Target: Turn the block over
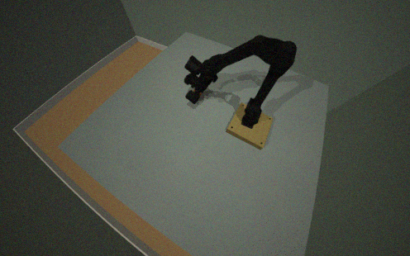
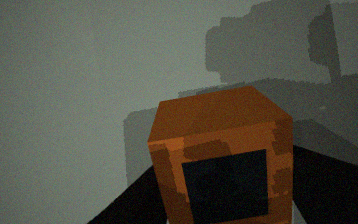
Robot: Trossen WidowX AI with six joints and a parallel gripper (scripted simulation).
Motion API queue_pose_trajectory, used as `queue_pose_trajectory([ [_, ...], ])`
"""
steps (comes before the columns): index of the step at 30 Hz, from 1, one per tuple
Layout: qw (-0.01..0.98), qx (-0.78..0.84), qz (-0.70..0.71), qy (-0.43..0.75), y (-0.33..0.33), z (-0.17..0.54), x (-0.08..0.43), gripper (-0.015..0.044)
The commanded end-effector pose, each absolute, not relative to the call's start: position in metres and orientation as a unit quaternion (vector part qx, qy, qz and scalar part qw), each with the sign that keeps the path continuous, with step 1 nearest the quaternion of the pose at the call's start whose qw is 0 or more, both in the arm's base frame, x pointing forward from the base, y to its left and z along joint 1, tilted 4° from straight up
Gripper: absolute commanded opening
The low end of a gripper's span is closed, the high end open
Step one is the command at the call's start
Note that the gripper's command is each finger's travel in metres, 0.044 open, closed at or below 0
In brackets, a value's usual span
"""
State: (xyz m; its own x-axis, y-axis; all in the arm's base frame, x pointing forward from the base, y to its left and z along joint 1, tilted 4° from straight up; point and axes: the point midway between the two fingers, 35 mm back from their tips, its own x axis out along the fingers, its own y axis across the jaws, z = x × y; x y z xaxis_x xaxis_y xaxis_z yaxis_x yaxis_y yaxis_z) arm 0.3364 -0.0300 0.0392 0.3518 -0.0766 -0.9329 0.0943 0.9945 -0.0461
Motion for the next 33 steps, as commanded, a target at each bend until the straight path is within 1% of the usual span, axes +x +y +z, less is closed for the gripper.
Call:
queue_pose_trajectory([
  [1,0.842,0.003,-0.052,0.537,-0.03,0.043,0.336,0.0],
  [6,0.86,0.001,-0.053,0.508,-0.03,0.043,0.333,0.0],
  [13,0.866,0.001,-0.052,0.497,-0.03,0.04,0.336,0.0],
  [33,0.93,-0.006,-0.051,0.364,-0.032,0.009,0.345,0.0],
])
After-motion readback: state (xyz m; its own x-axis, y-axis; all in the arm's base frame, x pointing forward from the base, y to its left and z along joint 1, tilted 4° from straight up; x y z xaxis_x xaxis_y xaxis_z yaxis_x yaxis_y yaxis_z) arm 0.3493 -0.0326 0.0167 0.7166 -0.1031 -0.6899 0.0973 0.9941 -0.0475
